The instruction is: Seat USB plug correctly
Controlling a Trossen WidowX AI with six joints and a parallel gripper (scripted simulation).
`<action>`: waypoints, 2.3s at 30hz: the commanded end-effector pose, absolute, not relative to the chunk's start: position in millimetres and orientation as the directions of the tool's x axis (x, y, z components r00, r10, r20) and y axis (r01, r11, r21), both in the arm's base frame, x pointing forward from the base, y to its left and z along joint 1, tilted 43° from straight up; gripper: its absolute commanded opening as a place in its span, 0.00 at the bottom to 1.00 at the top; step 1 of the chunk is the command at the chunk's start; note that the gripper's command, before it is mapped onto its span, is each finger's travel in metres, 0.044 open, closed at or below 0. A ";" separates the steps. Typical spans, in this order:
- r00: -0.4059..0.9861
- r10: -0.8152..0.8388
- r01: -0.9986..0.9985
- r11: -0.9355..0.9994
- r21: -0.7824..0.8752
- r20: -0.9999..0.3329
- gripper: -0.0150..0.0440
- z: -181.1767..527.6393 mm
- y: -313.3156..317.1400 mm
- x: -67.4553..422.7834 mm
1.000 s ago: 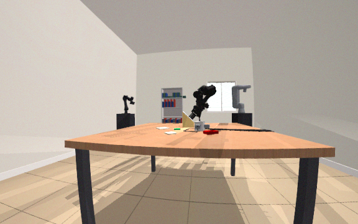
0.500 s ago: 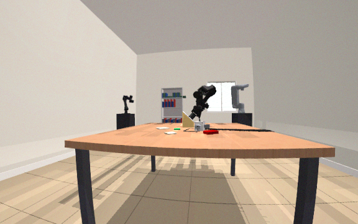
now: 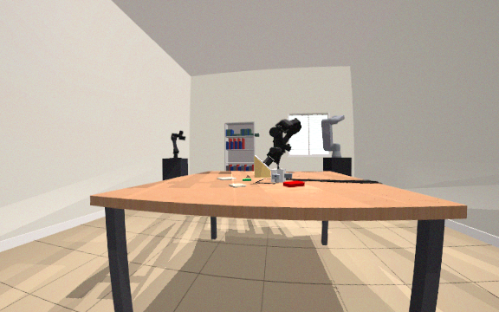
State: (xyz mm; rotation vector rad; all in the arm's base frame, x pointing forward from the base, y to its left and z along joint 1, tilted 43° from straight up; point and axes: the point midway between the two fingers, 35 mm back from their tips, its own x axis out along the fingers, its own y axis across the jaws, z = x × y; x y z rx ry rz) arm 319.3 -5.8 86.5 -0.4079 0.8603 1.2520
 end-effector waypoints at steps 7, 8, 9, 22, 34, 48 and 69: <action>0.064 0.656 -0.939 0.295 0.178 -0.752 0.25 85.2 -3.1 319.6; 0.064 0.656 -0.939 0.295 0.178 -0.752 0.25 85.1 -3.0 319.7; 0.064 0.656 -0.939 0.295 0.178 -0.752 0.25 85.0 -2.9 319.7; 0.064 0.656 -0.939 0.295 0.178 -0.752 0.25 84.8 -2.8 319.7; 0.064 0.656 -0.939 0.295 0.178 -0.752 0.25 84.8 -2.8 319.7; 0.068 0.653 -0.937 0.301 0.176 -0.754 0.42 85.5 -5.8 319.5; 0.069 0.653 -0.937 0.301 0.175 -0.755 0.42 90.0 -9.9 319.2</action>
